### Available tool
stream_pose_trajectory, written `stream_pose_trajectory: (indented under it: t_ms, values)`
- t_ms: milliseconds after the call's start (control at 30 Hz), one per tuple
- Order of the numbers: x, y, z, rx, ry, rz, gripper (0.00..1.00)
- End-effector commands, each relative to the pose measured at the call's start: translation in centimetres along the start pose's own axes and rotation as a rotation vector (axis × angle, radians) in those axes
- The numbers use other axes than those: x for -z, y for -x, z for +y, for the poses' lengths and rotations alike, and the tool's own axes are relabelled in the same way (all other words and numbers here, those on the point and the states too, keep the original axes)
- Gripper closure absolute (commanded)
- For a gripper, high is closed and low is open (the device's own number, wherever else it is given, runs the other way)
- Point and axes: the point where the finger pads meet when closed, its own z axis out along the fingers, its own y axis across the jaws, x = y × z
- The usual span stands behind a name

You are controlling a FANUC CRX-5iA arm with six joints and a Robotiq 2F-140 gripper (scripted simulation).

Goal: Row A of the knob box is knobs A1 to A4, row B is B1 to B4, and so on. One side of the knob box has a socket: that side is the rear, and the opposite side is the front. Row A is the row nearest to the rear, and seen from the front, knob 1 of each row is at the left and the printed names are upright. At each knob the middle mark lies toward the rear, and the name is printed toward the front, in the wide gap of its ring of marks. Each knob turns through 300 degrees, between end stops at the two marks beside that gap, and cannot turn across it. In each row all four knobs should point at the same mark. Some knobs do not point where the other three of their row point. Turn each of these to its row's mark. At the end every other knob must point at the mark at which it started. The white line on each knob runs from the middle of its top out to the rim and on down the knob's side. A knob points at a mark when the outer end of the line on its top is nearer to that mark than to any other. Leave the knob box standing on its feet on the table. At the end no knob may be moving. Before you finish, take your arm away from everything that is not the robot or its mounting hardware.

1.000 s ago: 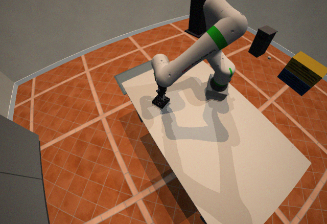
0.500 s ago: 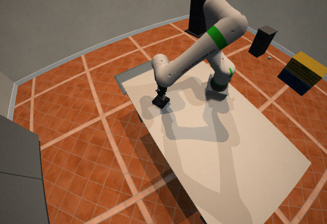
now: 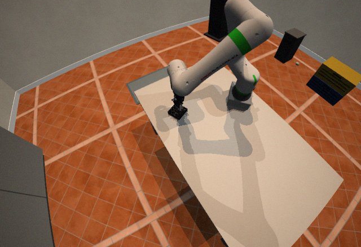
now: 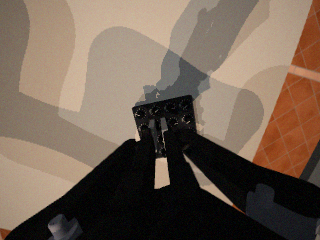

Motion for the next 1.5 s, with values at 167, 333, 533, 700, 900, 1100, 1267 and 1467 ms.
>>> stream_pose_trajectory:
  t_ms: [167,333,533,700,900,1100,1267,1467]
  values:
    - [0.0,0.0,0.0,0.0,0.0,0.0,0.88]
    - [0.0,0.0,0.0,0.0,0.0,0.0,0.88]
    - [0.0,0.0,0.0,0.0,0.0,0.0,0.88]
    - [0.0,0.0,0.0,0.0,0.0,0.0,0.88]
    - [0.2,0.0,0.0,0.0,0.0,0.0,0.88]
    - [1.3,0.0,0.0,0.0,0.0,0.0,0.88]
    - [2.8,0.0,0.0,0.0,0.0,0.0,0.88]
    - [3.7,0.0,0.0,0.0,0.0,0.0,0.88]
